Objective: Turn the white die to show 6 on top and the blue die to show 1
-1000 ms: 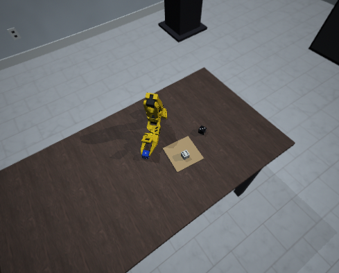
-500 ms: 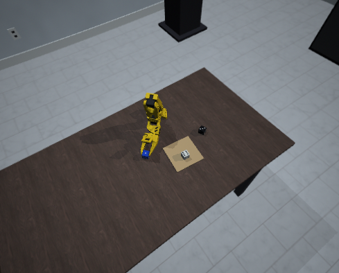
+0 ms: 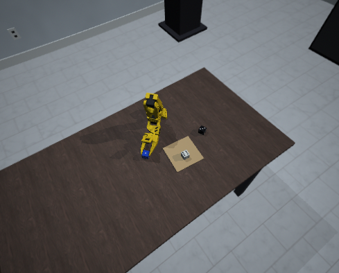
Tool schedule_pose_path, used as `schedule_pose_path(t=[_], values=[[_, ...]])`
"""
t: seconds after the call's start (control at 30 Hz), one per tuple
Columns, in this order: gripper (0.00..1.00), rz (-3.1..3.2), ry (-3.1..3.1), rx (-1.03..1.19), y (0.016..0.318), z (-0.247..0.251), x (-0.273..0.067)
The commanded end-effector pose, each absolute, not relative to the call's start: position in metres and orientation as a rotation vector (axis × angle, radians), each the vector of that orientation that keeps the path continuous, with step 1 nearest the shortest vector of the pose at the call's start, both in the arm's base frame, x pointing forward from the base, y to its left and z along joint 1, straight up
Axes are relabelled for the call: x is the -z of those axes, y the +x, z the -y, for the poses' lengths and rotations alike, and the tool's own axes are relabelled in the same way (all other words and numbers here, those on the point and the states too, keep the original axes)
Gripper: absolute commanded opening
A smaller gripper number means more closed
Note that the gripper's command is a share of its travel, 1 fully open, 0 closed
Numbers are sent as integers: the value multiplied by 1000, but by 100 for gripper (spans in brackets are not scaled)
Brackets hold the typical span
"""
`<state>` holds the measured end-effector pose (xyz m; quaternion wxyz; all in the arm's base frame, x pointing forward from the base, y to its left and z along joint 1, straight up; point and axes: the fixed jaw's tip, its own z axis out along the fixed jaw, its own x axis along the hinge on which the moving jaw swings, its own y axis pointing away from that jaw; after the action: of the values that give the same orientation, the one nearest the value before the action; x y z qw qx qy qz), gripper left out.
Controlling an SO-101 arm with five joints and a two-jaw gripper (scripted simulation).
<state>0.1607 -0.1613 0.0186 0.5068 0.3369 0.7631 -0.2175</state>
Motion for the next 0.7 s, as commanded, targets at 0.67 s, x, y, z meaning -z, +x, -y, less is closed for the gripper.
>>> schedule_pose_path(t=[0.67], values=[[35, -1805, 801, 547, 162, 166, -24]])
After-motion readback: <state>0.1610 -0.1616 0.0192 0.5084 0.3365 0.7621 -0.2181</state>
